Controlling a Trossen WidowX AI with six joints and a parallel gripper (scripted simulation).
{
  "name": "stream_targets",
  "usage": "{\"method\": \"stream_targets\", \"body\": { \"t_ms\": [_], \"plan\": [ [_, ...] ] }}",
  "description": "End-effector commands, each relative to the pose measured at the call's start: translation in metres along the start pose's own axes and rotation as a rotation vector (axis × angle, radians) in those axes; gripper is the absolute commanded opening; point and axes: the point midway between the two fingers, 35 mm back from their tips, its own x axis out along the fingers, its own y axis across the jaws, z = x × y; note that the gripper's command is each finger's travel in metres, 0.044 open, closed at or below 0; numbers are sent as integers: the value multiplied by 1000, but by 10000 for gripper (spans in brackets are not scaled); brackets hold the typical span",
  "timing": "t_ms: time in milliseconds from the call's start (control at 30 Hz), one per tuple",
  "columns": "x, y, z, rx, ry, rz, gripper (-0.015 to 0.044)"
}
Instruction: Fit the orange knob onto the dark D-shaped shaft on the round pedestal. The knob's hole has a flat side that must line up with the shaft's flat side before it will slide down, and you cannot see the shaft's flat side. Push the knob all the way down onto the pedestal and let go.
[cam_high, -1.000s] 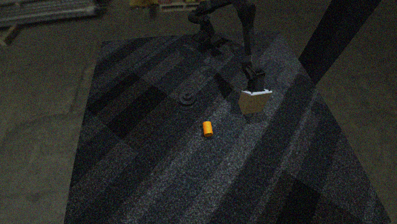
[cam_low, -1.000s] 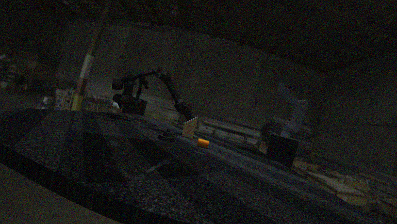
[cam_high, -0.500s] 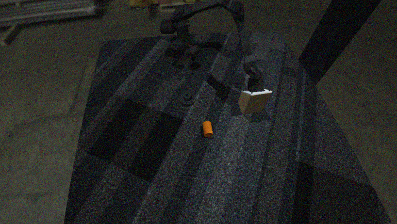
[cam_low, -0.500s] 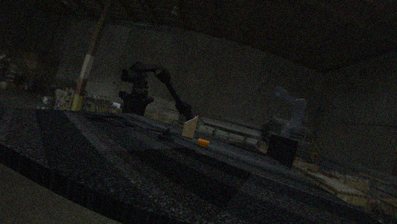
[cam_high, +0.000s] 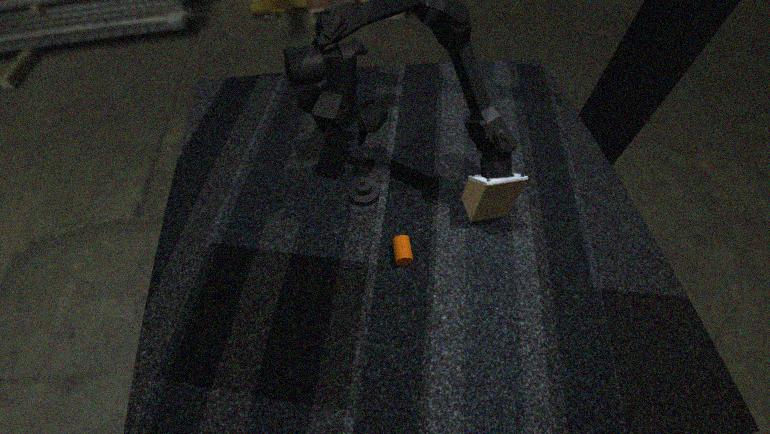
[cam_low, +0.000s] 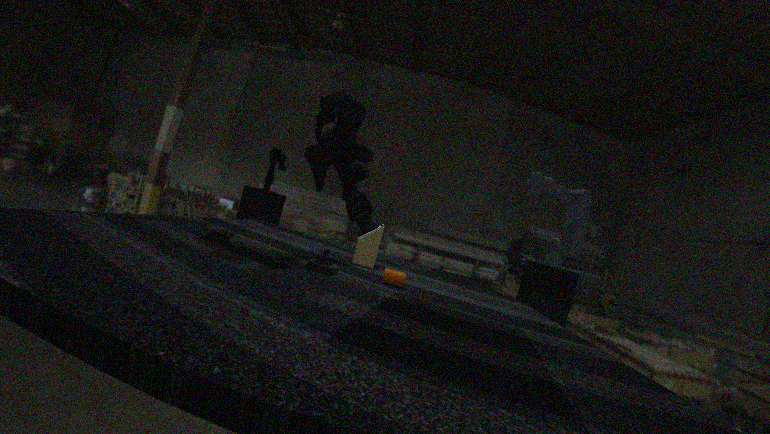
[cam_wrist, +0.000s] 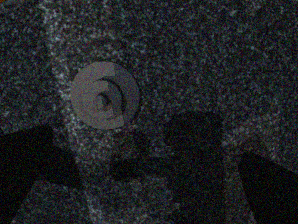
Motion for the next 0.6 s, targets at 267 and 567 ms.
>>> {"method": "stream_targets", "body": {
  "t_ms": [267,567],
  "plan": [
    [-69,146,114,-388,-53,-45,440],
    [-92,215,130,-559,-24,-93,440]
  ]
}}
